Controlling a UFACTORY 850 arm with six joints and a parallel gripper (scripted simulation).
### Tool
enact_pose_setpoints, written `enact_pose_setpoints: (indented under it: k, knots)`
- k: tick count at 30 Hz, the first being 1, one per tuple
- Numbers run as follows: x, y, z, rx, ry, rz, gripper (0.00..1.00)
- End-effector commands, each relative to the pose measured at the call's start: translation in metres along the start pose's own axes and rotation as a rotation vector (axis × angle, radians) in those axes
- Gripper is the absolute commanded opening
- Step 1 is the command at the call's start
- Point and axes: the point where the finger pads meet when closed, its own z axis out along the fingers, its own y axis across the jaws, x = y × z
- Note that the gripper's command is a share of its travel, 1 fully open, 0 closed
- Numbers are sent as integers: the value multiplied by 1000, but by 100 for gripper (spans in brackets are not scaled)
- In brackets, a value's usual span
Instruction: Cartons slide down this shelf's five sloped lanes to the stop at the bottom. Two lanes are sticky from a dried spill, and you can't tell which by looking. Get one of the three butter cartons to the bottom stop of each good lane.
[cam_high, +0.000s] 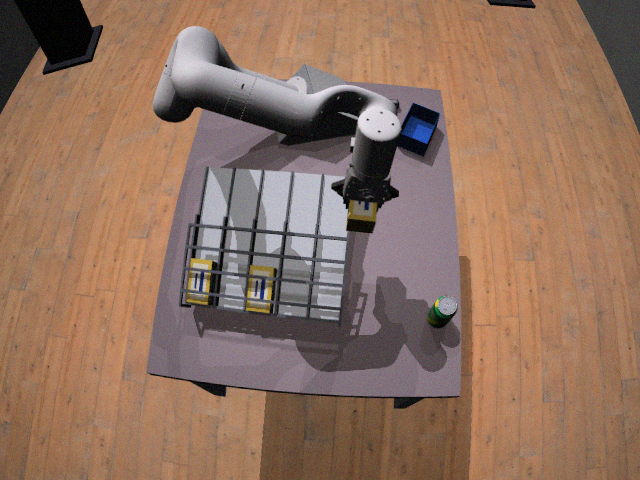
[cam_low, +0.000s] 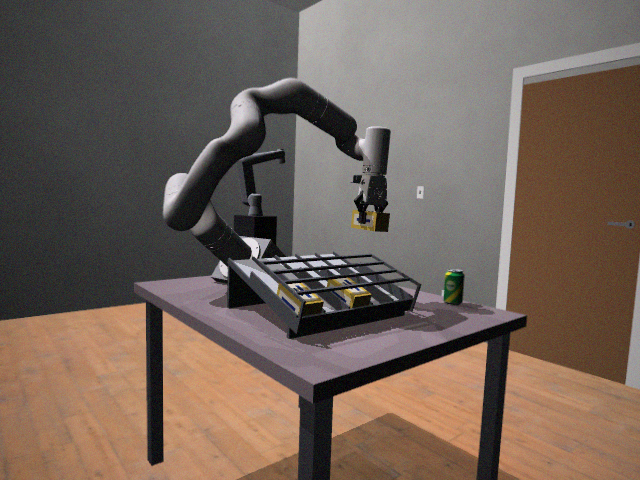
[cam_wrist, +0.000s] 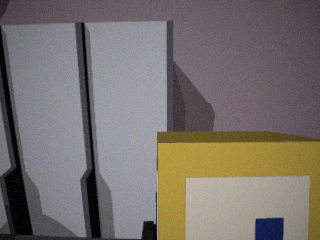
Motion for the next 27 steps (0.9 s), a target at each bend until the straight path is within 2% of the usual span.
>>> enact_pose_setpoints:
  k: [1, 5, 8, 9, 25, 26, 27]
  knots:
    - [22, -64, -1, -42, -27, 3, 0]
    - [40, -113, -1, -42, -27, 3, 0]
    - [40, -113, -1, -42, -27, 3, 0]
    - [57, -156, 1, -9, -5, 0, 0]
    - [57, -156, 1, -9, -5, 0, 0]
    - [56, -156, 19, -9, -5, 0, 0]
    - [56, -156, 19, -9, -5, 0, 0]
